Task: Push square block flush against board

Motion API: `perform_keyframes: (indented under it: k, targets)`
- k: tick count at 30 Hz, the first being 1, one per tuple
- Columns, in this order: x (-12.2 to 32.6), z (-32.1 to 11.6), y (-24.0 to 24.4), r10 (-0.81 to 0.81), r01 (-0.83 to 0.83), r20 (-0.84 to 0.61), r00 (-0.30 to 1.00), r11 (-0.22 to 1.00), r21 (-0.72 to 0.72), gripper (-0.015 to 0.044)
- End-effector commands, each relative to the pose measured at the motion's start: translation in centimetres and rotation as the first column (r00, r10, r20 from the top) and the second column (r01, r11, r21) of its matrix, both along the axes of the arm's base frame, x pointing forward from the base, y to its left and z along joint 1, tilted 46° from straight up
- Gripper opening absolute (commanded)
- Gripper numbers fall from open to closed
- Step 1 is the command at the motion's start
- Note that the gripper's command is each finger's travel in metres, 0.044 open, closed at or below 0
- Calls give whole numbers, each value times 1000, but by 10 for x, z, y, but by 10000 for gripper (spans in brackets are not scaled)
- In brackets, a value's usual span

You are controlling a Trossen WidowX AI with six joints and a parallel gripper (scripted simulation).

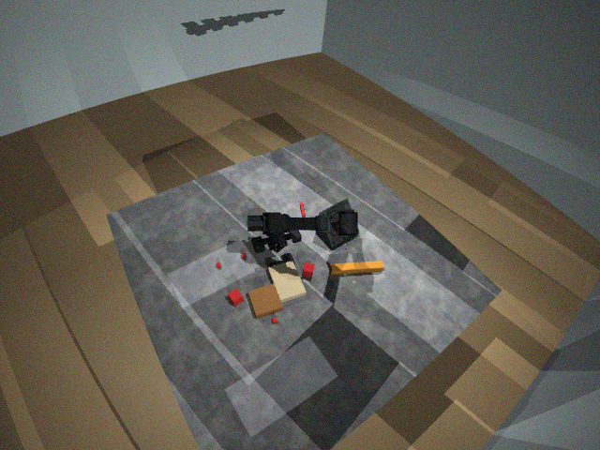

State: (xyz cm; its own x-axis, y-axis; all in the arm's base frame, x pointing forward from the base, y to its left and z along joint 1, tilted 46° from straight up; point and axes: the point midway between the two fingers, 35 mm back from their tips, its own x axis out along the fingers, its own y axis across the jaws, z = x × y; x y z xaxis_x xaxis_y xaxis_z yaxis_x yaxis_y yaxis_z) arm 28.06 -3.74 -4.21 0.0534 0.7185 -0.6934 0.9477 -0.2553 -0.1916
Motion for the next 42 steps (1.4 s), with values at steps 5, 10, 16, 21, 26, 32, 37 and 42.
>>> perform_keyframes:
  k: [5, 10, 16, 21, 26, 32, 37, 42]
  targets:
    - [4, 16, -20, -16, 16, 36, 999, 1000, -17, 0]
    - [5, 17, -19, 91, -87, 140, 986, 996, -34, 0]
    - [5, 19, -18, 236, -224, 277, 931, 972, -75, 0]
    - [6, 20, -17, 350, -329, 382, 855, 936, -123, 0]
    - [6, 22, -16, 456, -422, 474, 754, 888, -183, 0]
    - [6, 23, -15, 565, -515, 564, 602, 815, -266, 0]
    - [7, 25, -14, 638, -573, 620, 456, 744, -344, 0]
    - [7, 26, -13, 694, -612, 656, 297, 665, -427, 0]
